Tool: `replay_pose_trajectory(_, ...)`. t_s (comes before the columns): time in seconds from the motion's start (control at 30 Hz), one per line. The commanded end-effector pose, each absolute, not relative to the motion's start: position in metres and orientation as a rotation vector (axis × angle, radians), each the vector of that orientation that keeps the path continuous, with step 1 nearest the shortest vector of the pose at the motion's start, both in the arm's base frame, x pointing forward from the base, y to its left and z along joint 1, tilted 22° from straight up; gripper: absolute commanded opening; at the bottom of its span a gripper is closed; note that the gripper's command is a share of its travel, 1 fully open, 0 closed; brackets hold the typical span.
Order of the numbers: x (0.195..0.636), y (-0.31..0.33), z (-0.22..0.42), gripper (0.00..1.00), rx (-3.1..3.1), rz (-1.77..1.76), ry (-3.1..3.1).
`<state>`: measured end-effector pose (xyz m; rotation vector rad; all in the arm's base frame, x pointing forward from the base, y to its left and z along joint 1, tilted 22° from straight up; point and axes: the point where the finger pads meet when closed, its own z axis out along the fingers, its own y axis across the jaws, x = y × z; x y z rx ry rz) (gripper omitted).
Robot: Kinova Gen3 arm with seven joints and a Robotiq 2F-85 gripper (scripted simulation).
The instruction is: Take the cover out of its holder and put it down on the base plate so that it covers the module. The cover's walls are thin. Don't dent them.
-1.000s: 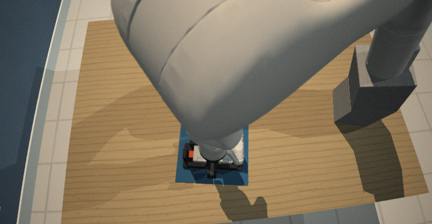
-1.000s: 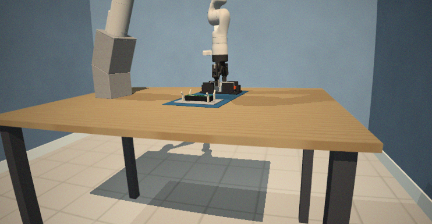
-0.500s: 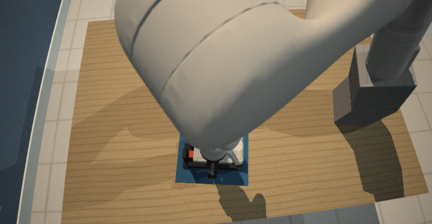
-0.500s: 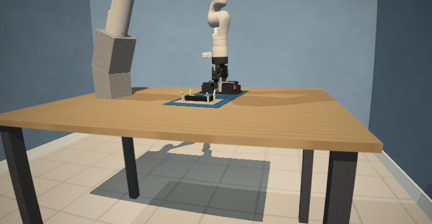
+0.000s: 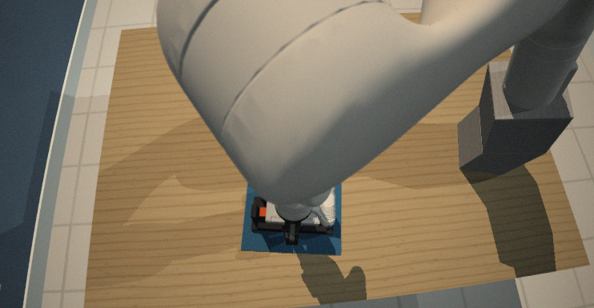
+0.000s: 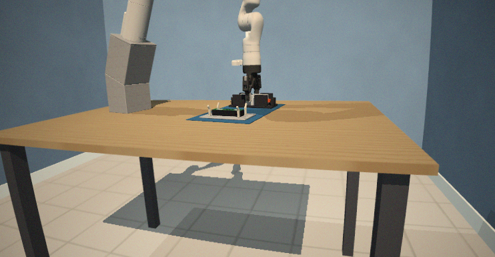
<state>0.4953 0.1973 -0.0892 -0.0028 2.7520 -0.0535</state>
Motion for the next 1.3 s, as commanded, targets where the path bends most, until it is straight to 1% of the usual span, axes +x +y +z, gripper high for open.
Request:
replay_pose_trajectory(0.0,0.4956,0.1979,-0.0883,1.0,-0.003,-0.052,2.751)
replay_pose_trajectory(0.63,0.4955,0.1982,-0.0872,1.0,-0.003,-0.052,2.751)
replay_pose_trajectory(0.67,0.4955,0.1982,-0.0873,0.7,-0.003,-0.052,2.751)
replay_pose_trajectory(1.27,0.4955,0.1982,-0.0873,0.7,-0.003,-0.052,2.751)
